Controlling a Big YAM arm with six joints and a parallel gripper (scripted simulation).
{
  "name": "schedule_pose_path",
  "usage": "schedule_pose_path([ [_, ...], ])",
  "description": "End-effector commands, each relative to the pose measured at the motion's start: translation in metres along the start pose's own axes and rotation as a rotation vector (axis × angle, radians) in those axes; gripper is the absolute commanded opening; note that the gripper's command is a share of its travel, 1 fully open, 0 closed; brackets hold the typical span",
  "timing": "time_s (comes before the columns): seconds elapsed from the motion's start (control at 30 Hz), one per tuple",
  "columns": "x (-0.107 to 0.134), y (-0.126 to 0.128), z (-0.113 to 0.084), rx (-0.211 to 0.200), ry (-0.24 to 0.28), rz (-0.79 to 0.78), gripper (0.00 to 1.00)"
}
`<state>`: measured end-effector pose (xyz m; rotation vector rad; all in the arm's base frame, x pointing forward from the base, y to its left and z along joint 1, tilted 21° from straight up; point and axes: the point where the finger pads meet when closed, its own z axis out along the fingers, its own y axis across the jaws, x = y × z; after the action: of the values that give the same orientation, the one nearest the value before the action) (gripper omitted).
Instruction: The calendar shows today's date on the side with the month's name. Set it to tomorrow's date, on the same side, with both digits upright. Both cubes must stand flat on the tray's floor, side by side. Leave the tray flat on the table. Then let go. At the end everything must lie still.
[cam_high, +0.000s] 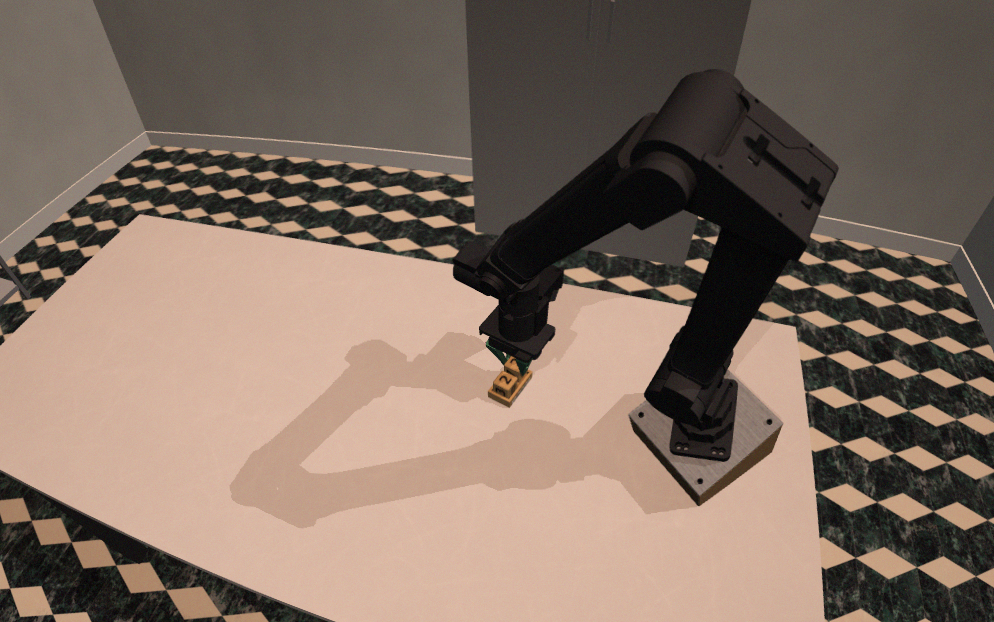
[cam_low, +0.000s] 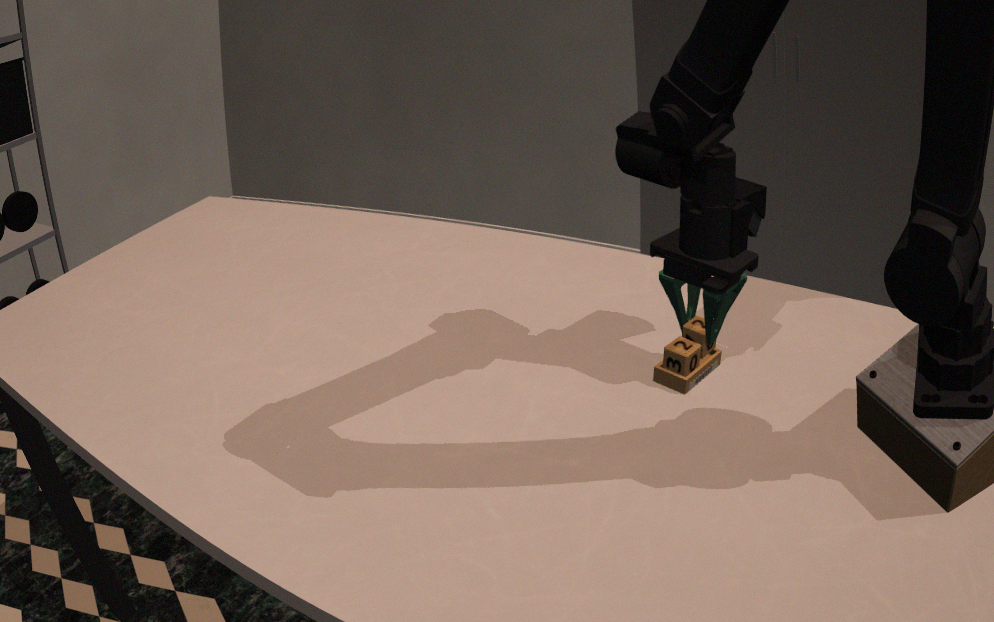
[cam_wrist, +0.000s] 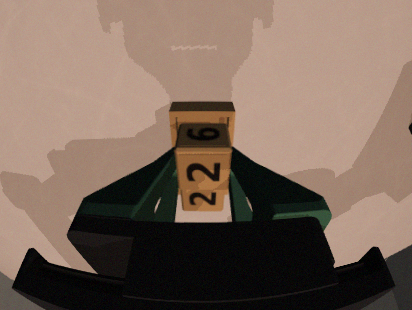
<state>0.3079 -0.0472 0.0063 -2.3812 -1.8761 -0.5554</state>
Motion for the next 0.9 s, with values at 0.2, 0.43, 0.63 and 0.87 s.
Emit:
schedule_pose_path([
  [0.2, 0.003, 0.0103, 0.0012, -0.006, -0.003, -0.006, 0.26],
  [0.43, 0.0031, 0.0122, 0.0005, -0.009, -0.003, -0.007, 0.26],
  [0.63, 0.0034, 0.0173, -0.0014, -0.016, -0.003, -0.01, 0.26],
  [0.87, 0.0036, 0.0192, -0.0021, -0.019, -0.003, -0.011, 0.26],
])
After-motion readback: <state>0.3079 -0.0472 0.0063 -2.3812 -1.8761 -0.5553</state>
